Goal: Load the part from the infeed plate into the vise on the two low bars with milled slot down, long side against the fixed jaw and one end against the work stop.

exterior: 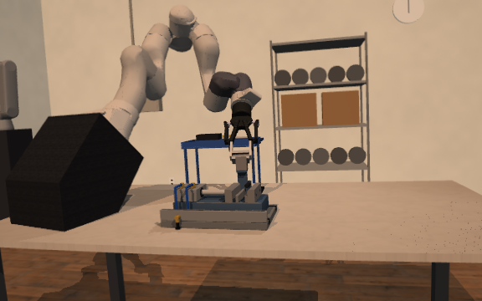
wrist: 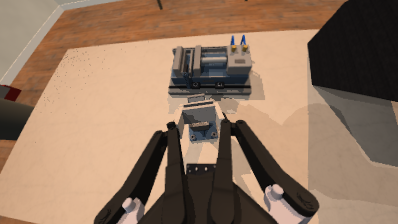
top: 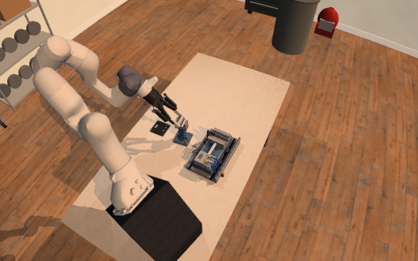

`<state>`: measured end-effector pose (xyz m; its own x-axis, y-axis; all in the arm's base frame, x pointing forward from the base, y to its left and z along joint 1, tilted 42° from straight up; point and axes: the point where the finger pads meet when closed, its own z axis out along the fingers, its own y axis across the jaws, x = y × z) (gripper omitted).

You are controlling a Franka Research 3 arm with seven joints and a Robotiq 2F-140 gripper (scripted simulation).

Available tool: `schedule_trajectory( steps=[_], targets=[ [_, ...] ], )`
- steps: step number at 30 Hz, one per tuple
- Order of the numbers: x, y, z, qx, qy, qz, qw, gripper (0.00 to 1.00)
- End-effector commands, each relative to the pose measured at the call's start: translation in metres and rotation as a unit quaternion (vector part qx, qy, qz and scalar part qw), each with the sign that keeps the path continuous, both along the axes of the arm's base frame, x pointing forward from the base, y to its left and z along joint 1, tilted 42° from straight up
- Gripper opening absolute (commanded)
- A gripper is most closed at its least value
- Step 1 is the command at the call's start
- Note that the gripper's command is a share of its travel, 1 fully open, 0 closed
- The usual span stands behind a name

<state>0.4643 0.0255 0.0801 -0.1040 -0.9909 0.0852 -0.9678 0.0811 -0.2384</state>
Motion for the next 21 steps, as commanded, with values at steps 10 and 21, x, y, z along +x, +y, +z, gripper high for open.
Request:
schedule_trajectory(
  steps=[10,21],
  targets=[
    [-0.0003,-0.0016,0.0009,-0.001,0.001,-0.001,1.0,0.0],
    [-0.001,-0.0034,0.0031,-0.001,0.001,-0.001,1.0,0.0]
  ],
)
